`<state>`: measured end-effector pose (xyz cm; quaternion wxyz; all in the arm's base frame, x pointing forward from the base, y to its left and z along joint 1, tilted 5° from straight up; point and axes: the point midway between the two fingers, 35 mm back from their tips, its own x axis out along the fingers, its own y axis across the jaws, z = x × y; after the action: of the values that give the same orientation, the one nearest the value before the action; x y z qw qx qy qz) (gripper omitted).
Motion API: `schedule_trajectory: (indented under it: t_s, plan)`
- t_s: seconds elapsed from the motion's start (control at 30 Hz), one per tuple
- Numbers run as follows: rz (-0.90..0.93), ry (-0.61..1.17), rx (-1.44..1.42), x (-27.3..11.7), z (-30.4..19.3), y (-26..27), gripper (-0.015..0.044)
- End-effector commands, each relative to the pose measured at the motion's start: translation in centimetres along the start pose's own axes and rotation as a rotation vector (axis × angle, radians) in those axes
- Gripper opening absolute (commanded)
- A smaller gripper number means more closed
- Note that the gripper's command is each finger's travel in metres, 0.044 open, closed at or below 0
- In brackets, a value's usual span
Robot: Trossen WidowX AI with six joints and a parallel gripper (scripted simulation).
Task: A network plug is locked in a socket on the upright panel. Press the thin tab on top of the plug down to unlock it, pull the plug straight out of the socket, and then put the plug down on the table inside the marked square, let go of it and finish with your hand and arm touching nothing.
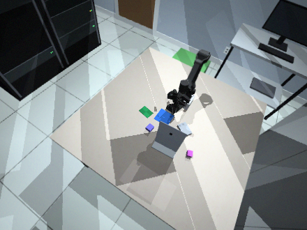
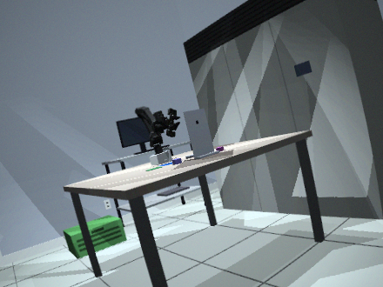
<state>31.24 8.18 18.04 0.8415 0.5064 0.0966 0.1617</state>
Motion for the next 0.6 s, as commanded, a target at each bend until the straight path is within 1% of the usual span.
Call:
schedule_trajectory:
  t_s: [0.0,0.27,0.57]
  plan:
    - [-0.006,0.053,0.128,-0.6,-1.9,-1.2,0.0156]
    - [-0.004,0.148,0.401,-2.2,-5.1,-2.5,0.0156]
    - [-0.007,0.157,0.424,-1.9,-5.3,-2.6,0.0156]
